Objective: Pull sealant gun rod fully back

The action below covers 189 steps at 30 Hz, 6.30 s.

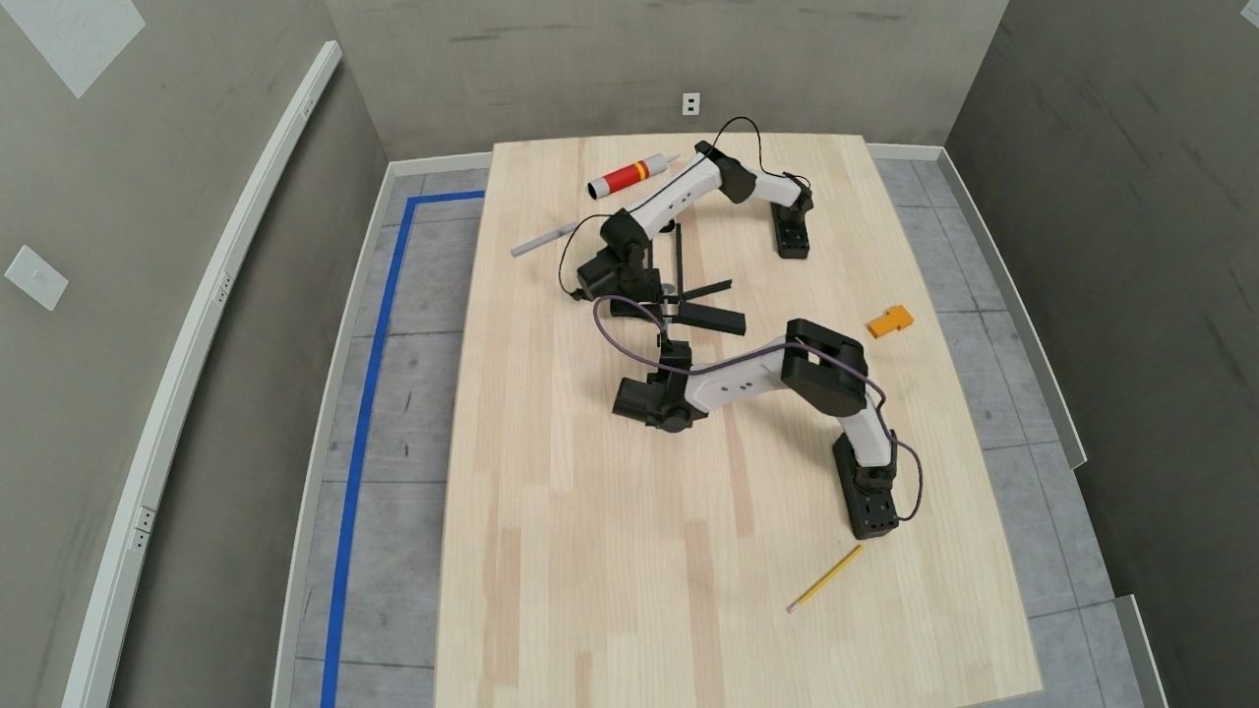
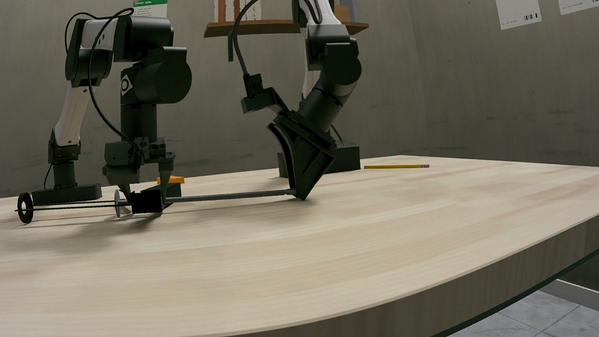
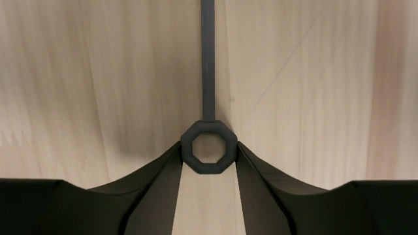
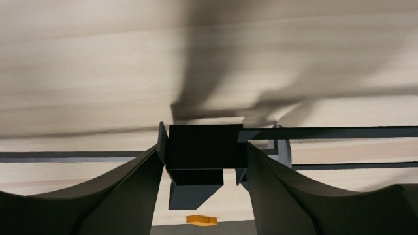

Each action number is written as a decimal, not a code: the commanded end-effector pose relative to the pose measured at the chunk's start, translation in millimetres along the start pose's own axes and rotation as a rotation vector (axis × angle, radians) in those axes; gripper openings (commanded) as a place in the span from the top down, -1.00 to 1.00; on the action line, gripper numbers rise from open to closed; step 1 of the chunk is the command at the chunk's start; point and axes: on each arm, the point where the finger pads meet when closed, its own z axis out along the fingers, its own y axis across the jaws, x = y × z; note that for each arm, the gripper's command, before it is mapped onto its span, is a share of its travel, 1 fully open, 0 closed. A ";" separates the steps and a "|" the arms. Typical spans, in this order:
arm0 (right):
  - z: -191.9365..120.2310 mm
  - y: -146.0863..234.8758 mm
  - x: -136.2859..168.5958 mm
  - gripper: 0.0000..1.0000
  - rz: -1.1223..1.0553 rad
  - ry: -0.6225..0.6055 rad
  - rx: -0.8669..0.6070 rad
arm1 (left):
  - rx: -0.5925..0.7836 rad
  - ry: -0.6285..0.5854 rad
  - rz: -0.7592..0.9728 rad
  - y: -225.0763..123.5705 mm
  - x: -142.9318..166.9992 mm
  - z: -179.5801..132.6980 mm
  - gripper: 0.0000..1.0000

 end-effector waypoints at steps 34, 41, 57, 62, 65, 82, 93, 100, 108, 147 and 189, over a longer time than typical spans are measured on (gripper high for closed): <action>-6.3 2.3 -1.1 -0.13 0.000 -0.014 -0.011 | -0.030 -0.043 0.028 -0.2 3.4 -41.6 -0.39; 1.3 -0.6 -2.6 -0.65 0.002 0.018 0.011 | -0.010 -0.030 0.011 7.4 13.8 -67.6 -0.39; -68.2 2.1 -5.5 -0.89 0.013 -0.074 -0.043 | 0.012 -0.025 -0.002 0.3 17.7 -58.6 -0.39; -61.8 5.4 -18.0 -1.00 0.051 -0.131 -0.055 | -0.084 0.022 -0.032 11.5 8.2 -72.3 -0.39; -62.0 4.9 -20.4 -1.00 0.071 -0.155 -0.060 | -0.147 0.050 -0.068 13.8 -3.3 -76.5 -0.39; -53.1 -8.3 -5.0 -1.00 0.176 -0.180 -0.013 | -0.634 -0.224 -0.288 -53.0 -155.8 -116.2 -0.39; -53.0 -9.4 -0.7 -1.00 0.174 -0.163 -0.010 | -0.701 -0.601 -0.428 -113.6 -212.5 -142.6 -0.39; -53.0 -9.4 -0.7 -1.00 0.174 -0.163 -0.010 | -0.684 -0.679 -0.445 -130.7 -220.1 -146.8 -0.39; -36.9 -7.9 -5.2 -1.00 0.182 -0.156 0.005 | -0.665 -0.655 -0.432 -135.6 -216.2 -140.2 -0.39; 5.7 -8.3 -13.6 -0.46 0.174 -0.145 0.016 | -0.673 -0.671 -0.429 -133.1 -221.3 -146.4 -0.39; -58.5 0.7 -13.1 -1.00 0.144 -0.221 -0.027 | -0.673 -0.671 -0.429 -133.1 -221.3 -146.4 -0.39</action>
